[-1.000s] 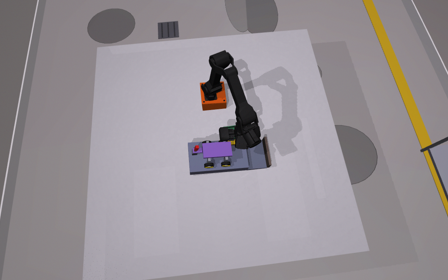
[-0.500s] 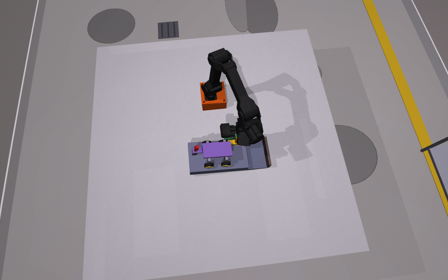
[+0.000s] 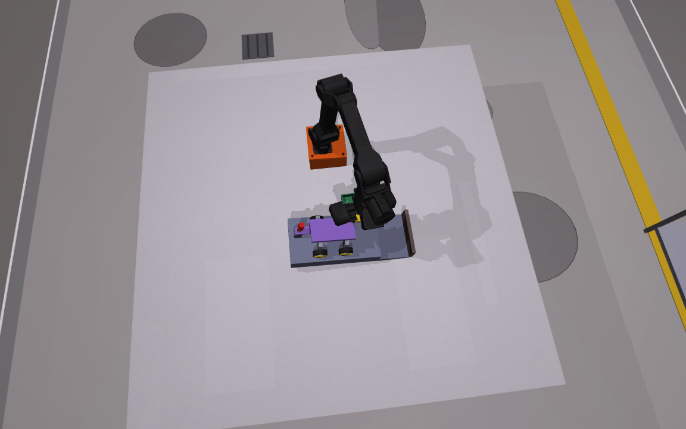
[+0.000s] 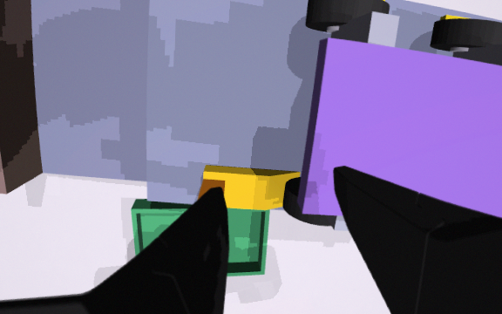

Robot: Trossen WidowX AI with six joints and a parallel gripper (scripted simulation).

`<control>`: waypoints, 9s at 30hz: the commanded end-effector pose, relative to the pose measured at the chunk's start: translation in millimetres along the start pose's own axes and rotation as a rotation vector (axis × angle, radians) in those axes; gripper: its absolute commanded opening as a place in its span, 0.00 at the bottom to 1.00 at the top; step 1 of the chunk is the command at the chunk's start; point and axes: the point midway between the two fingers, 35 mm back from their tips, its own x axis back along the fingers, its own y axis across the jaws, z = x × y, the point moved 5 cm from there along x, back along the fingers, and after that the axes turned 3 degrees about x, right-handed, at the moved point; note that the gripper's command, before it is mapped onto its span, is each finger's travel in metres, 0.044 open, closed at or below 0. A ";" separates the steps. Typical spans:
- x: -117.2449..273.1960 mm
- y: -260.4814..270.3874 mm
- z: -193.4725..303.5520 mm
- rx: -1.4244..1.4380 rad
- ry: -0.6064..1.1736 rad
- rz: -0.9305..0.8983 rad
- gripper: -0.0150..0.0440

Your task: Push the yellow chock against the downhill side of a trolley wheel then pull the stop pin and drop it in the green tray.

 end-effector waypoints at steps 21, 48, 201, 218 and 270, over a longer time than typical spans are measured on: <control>6.5 -99.2 17.7 0.881 0.150 0.066 0.58; 0.7 -146.1 39.0 1.312 0.252 0.019 0.58; -5.3 -168.0 103.1 1.312 0.259 0.017 0.25; -1.9 -150.0 129.6 1.312 0.260 0.014 0.25; -13.3 39.7 68.8 1.312 0.241 0.000 0.25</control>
